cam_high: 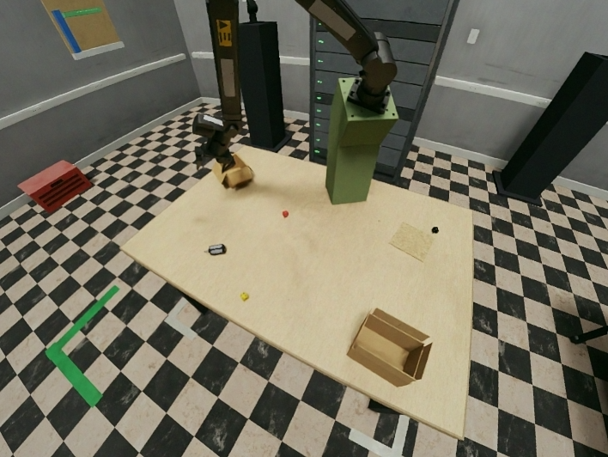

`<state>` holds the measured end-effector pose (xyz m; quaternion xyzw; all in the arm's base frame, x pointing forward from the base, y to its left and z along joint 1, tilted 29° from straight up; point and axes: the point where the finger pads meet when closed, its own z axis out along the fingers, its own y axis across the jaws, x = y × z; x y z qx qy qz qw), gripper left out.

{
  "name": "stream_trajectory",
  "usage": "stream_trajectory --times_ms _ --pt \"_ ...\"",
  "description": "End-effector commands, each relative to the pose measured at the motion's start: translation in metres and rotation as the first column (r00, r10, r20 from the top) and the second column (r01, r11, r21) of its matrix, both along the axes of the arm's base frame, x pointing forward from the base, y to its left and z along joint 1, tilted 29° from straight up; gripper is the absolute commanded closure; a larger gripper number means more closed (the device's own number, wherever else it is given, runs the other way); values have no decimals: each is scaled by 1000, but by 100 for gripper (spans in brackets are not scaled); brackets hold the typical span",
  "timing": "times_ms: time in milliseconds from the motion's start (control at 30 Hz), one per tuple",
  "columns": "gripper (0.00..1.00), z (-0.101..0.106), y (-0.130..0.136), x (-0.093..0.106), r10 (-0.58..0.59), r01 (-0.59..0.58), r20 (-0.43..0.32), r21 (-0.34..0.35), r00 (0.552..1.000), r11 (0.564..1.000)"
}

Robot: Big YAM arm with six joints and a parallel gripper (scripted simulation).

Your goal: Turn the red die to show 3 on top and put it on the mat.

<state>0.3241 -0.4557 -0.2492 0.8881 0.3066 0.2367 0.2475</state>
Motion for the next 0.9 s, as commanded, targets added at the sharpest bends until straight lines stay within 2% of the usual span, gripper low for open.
stream_trajectory --times_ms 0,33,67,100,200,267,300,333,367,400,467,533,567,600,667,767,800,867 --pt "0 2 51 21 100 -99 -28 48 995 994" --pt "0 0 92 20 155 -150 -44 107 987 983" --pt "0 0 92 20 155 -150 -44 107 987 983" --pt "0 0 131 15 211 -199 -57 167 976 966" --pt "0 0 134 15 211 -199 -57 167 976 966" --pt "0 4 211 -2 313 -280 -79 282 947 918" --pt "0 4 211 -2 313 -280 -79 282 947 918" --pt "0 7 242 -12 353 -308 -86 329 932 893" --pt "0 7 242 -12 353 -308 -86 329 932 893" --pt "0 10 266 -22 385 -328 -91 366 919 871" --pt "0 14 293 -33 419 -349 -95 407 903 844" --pt "0 15 297 -36 423 -349 -99 414 901 841" --pt "0 14 289 -27 420 -353 -93 399 903 846" --pt "0 10 291 -30 421 -350 -96 407 902 843" --pt "0 11 280 -33 391 -328 -91 395 916 858" --pt "0 11 280 -33 391 -328 -91 395 916 858" --pt "0 11 290 -40 399 -328 -98 411 912 851" --pt "0 10 292 -42 399 -326 -100 415 912 849"
